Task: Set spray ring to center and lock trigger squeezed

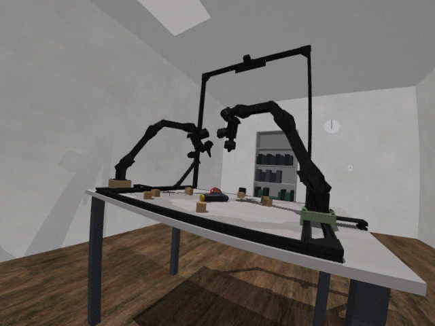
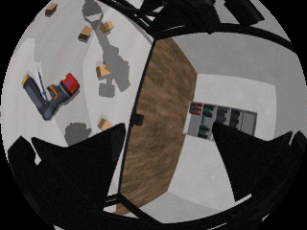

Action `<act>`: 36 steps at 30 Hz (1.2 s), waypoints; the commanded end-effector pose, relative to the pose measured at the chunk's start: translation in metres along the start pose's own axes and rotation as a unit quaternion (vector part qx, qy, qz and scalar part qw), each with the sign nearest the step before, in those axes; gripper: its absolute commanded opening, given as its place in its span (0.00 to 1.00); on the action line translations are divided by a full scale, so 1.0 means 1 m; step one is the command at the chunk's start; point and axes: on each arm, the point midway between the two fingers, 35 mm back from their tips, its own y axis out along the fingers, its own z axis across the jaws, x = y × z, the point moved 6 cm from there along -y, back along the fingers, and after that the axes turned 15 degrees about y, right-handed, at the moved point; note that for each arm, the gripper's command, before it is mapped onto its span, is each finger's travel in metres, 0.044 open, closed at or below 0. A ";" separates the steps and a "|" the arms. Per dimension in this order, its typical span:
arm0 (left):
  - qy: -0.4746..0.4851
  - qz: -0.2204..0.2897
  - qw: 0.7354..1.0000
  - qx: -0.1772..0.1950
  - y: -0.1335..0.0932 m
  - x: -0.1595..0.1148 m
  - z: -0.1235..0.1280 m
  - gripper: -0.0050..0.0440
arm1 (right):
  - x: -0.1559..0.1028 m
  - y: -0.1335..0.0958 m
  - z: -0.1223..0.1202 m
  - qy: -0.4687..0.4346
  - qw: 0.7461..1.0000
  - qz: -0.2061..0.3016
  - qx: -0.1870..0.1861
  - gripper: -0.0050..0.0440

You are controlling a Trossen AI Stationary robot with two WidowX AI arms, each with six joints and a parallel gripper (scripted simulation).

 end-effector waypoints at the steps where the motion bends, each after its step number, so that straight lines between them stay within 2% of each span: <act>1: 0.000 0.000 1.000 0.000 0.000 0.000 0.000 0.92 | 0.000 0.000 0.000 0.000 1.000 0.000 0.000 0.92; 20: 0.009 0.000 1.000 0.003 0.001 0.000 0.001 0.92 | -0.004 -0.001 -0.004 0.009 1.000 -0.002 -0.001 0.92; 32: 0.141 0.004 0.989 0.043 0.011 0.005 0.018 0.92 | -0.060 -0.013 -0.058 0.143 0.989 -0.035 -0.025 0.92; 34: 0.141 0.004 0.989 0.043 0.011 0.005 0.018 0.92 | -0.060 -0.013 -0.058 0.143 0.989 -0.035 -0.025 0.92; 36: 0.164 0.007 0.985 0.050 0.013 0.006 0.021 0.92 | -0.071 -0.016 -0.066 0.166 0.985 -0.042 -0.030 0.92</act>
